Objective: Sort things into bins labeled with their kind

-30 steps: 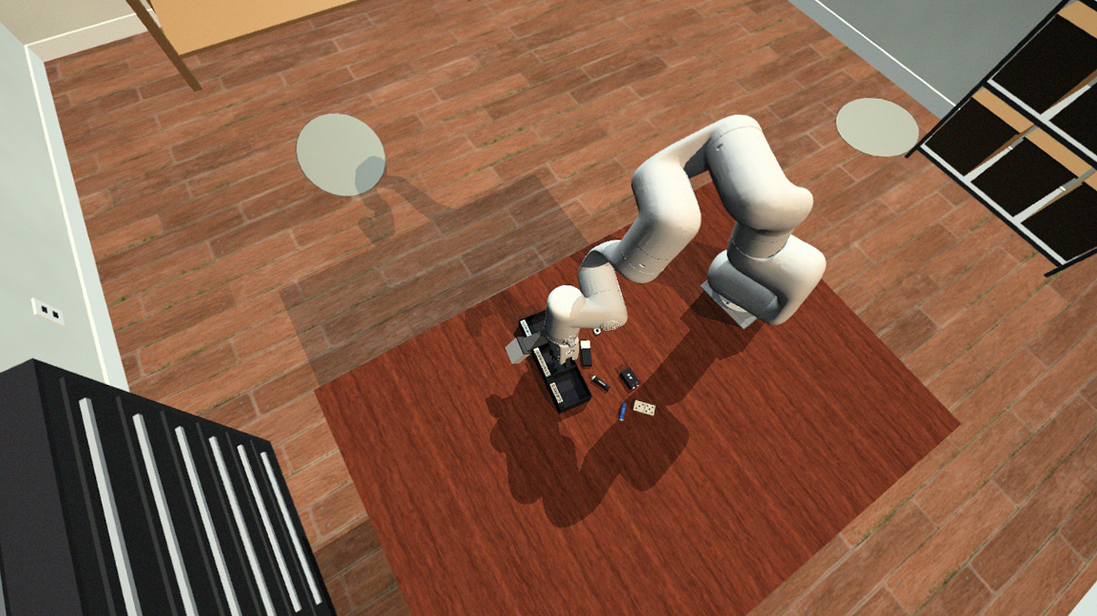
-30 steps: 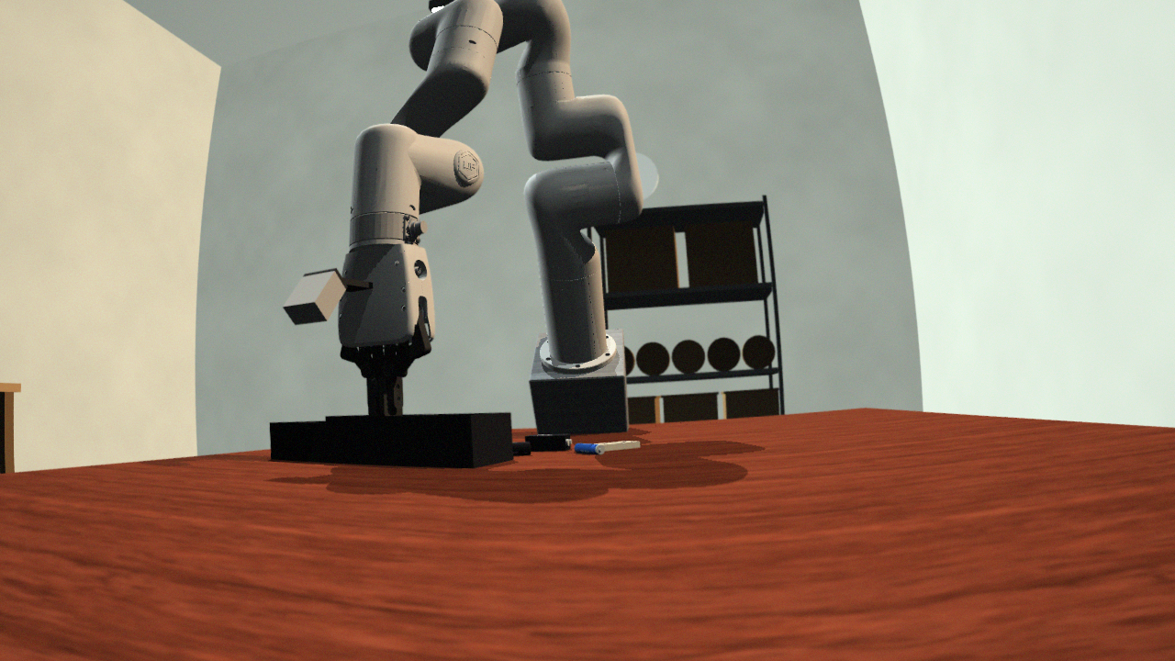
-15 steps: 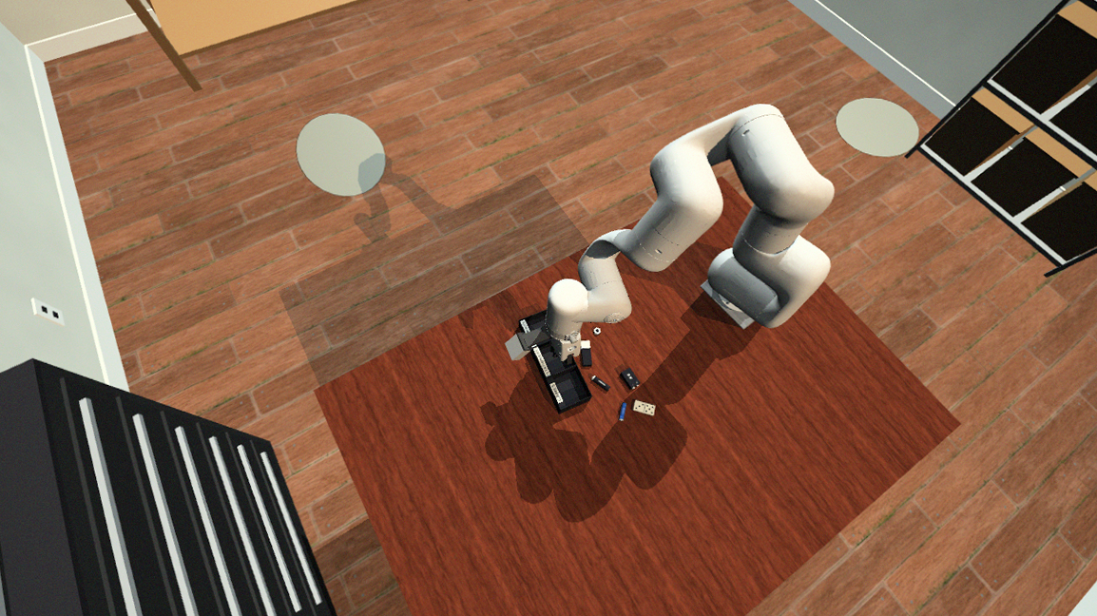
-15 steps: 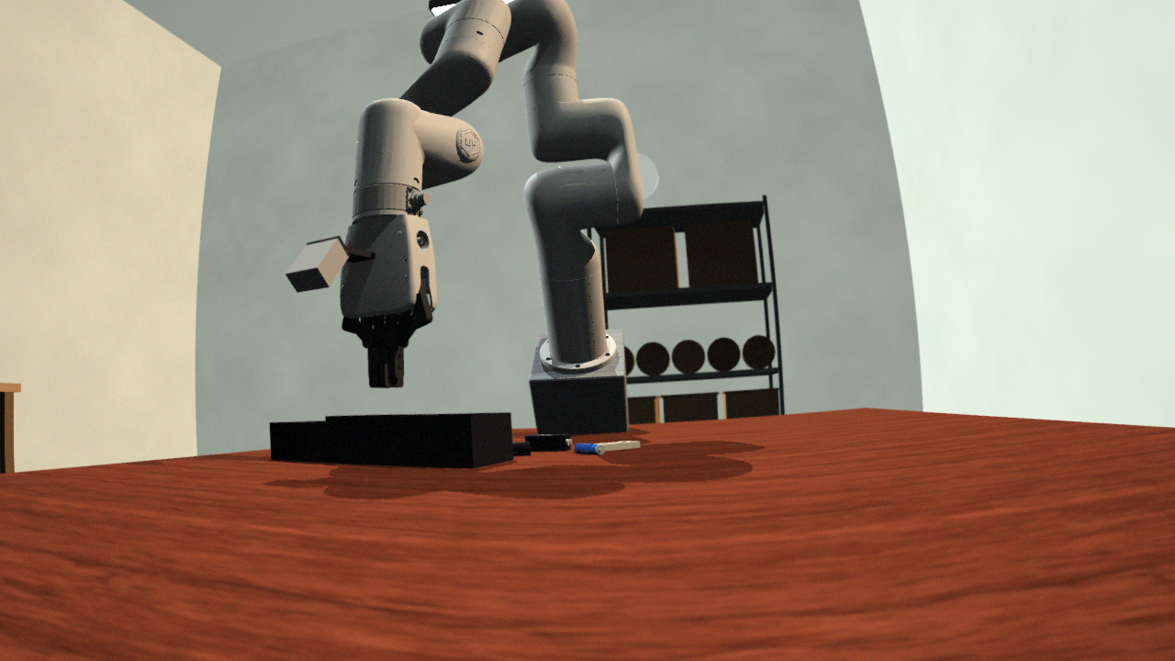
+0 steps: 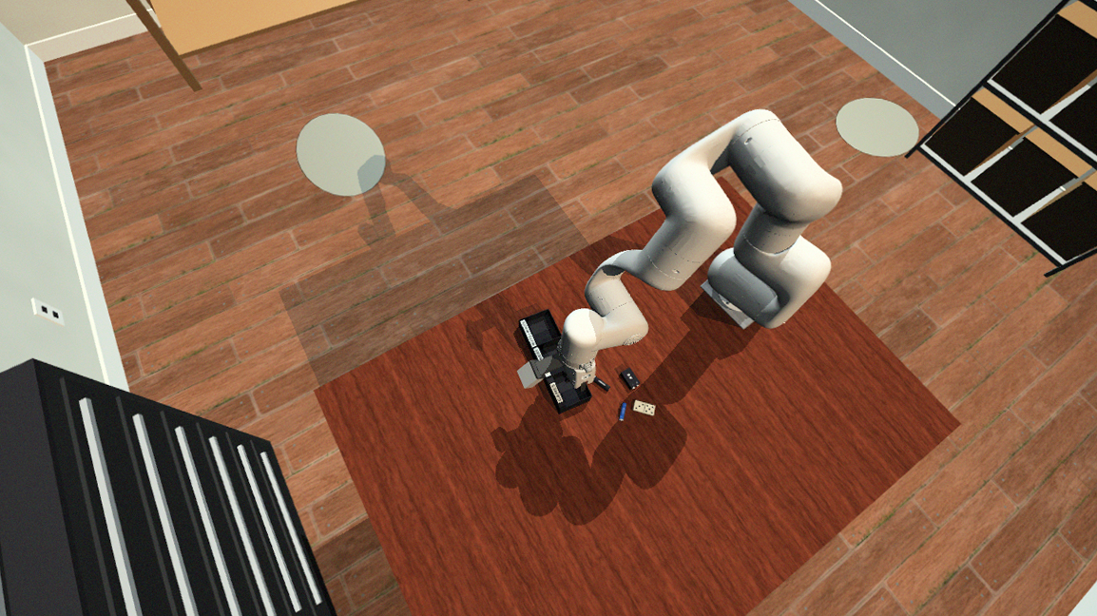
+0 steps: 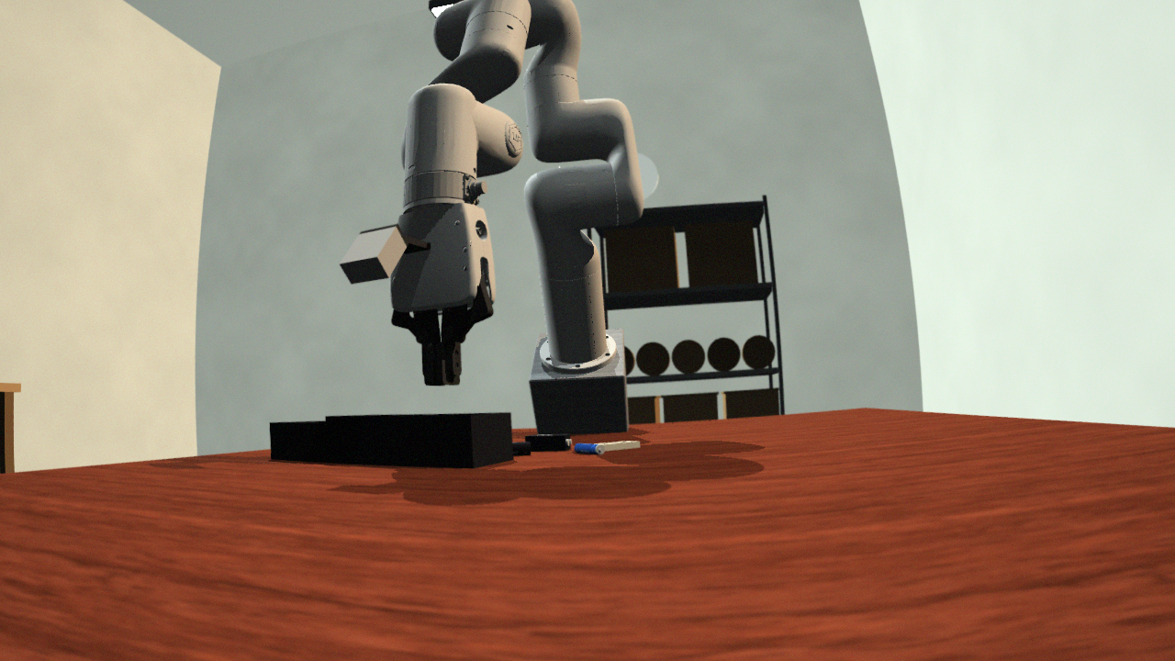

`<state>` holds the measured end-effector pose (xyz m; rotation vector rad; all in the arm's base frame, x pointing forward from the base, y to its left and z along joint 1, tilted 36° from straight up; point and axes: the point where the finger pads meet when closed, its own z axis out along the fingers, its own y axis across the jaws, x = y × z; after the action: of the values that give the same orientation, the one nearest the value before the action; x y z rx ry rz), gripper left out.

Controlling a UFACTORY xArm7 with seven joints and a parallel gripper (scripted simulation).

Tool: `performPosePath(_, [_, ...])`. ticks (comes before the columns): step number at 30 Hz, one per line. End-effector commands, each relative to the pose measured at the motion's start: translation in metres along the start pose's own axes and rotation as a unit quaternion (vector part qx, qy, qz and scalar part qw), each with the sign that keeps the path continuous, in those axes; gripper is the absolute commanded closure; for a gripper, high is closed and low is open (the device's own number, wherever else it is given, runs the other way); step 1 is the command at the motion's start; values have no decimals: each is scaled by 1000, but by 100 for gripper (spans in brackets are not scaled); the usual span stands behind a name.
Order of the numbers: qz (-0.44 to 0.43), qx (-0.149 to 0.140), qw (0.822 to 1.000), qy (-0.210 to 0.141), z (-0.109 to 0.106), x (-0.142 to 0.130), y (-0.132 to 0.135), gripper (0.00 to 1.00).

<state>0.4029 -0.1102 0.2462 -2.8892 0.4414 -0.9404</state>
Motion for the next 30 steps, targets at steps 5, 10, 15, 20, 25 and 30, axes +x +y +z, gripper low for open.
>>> performPosePath(5, [2, -2, 1000, 2, -1, 2, -14, 93])
performPosePath(10, [2, -2, 1000, 2, 9, 2, -14, 93])
performPosePath(15, [2, -2, 1000, 2, 20, 2, -14, 93])
performPosePath(20, [2, -2, 1000, 2, 31, 2, -14, 93])
performPosePath(25, [2, -2, 1000, 2, 44, 2, -14, 93])
performPosePath(30, [2, -2, 1000, 2, 58, 2, -14, 93])
